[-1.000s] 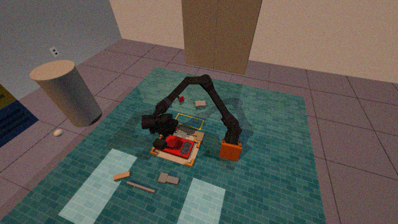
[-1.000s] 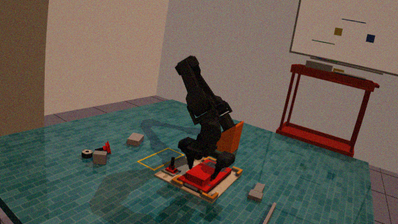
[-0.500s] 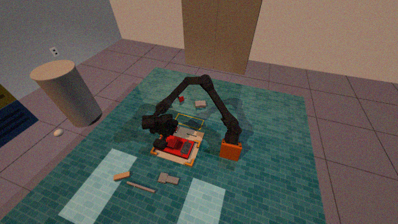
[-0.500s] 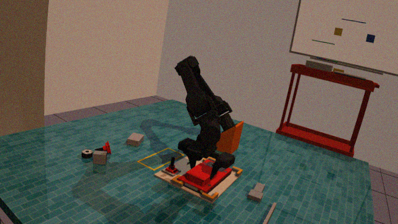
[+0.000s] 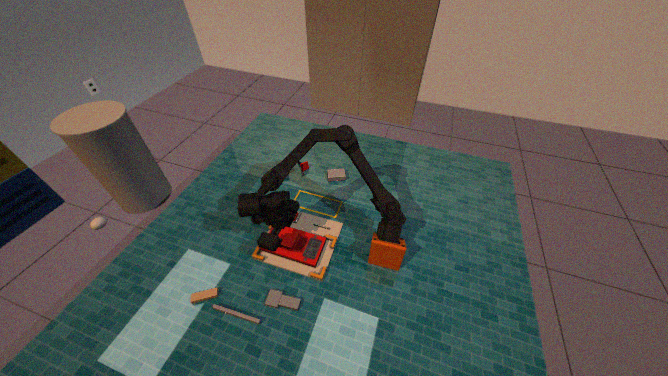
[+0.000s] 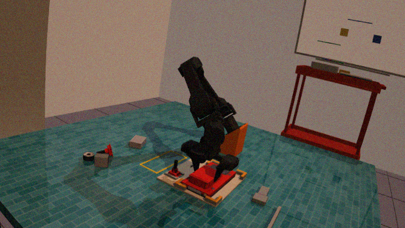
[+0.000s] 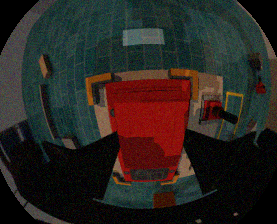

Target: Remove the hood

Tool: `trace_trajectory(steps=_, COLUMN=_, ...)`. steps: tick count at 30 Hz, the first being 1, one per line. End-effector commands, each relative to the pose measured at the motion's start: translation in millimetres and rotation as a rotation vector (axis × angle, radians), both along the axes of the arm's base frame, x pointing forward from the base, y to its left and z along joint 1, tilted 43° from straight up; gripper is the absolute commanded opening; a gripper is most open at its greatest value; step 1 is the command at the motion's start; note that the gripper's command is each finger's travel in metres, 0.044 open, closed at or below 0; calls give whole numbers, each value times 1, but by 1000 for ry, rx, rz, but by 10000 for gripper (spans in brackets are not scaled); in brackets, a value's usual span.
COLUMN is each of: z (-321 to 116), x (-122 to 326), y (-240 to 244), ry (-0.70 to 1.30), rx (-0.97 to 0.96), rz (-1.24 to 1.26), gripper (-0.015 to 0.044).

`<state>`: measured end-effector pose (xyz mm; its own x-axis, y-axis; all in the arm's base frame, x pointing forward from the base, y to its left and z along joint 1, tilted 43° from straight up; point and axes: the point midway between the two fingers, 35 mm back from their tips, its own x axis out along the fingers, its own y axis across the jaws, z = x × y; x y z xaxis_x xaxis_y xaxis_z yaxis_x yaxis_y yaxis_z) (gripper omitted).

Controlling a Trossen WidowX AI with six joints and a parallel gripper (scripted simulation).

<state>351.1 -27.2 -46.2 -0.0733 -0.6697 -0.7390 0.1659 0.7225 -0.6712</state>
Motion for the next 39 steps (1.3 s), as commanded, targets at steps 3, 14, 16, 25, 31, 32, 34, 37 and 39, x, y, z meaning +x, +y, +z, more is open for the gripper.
trace_trajectory(steps=3, z=4, x=2, y=5, ry=-6, rx=2, rz=1, gripper=0)
trace_trajectory(steps=14, z=9, x=2, y=10, ry=-5, rx=3, rz=1, gripper=0)
trace_trajectory(steps=16, z=10, x=2, y=11, ry=-5, rx=3, rz=1, gripper=0)
trace_trajectory(steps=25, z=14, x=3, y=14, ry=-5, rx=3, rz=1, gripper=0)
trace_trajectory(steps=31, z=17, x=3, y=17, ry=-5, rx=3, rz=1, gripper=0)
trace_trajectory(steps=32, z=18, x=3, y=18, ry=-5, rx=3, rz=1, gripper=0)
trace_trajectory(steps=34, z=19, x=3, y=18, ry=-5, rx=3, rz=1, gripper=0)
trace_trajectory(steps=37, z=20, x=3, y=20, ry=-5, rx=3, rz=1, gripper=0)
trace_trajectory(steps=39, z=23, x=3, y=23, ry=-5, rx=4, rz=1, gripper=0)
